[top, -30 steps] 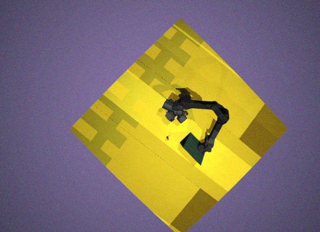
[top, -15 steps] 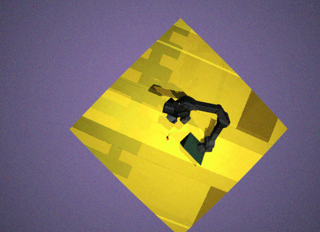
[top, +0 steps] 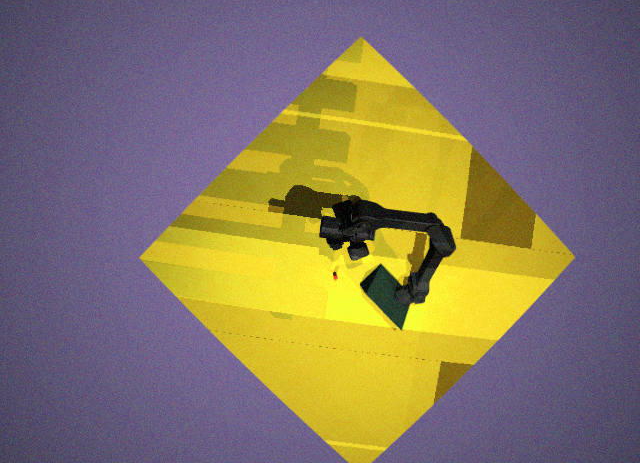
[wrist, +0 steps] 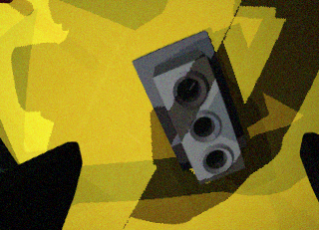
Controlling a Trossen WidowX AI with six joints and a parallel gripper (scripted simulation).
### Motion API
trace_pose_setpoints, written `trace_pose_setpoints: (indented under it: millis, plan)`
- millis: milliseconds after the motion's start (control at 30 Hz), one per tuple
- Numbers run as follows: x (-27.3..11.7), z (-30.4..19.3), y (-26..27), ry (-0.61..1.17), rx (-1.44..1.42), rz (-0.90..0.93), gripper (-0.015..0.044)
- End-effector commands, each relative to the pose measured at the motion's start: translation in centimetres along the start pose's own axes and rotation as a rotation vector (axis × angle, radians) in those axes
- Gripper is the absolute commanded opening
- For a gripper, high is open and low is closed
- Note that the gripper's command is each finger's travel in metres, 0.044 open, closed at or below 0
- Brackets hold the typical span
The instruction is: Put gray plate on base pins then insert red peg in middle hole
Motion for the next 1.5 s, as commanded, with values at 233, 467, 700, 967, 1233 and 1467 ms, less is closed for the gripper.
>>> trace_pose_setpoints:
  millis: [233, 467, 700, 967, 1233, 1467]
  plan:
    - [-0.2, 3.5, 7.5, 0.019, 0.947, 0.024, 0.044]
    - [-0.3, 4.6, 11.8, 0.038, 1.469, 0.016, 0.044]
    - [-0.1, 5.1, 14.9, 0.052, 1.854, -0.003, 0.044]
    - [0.1, 5.4, 17.5, 0.058, 2.249, -0.03, 0.044]
    - [0.1, 5.4, 17.5, 0.058, 2.25, -0.03, 0.044]
    - [0.1, 5.5, 17.5, 0.058, 2.25, -0.03, 0.044]
Point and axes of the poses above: the point midway between the two fingers, 35 mm back from their tips, its own x axis out along the fingers, its own y axis across the jaws, z = x × y, the point moved 2 cm from there along -x, back along the fingers, and after that the axes turned 13 degrees about x, right-handed, at the moved point
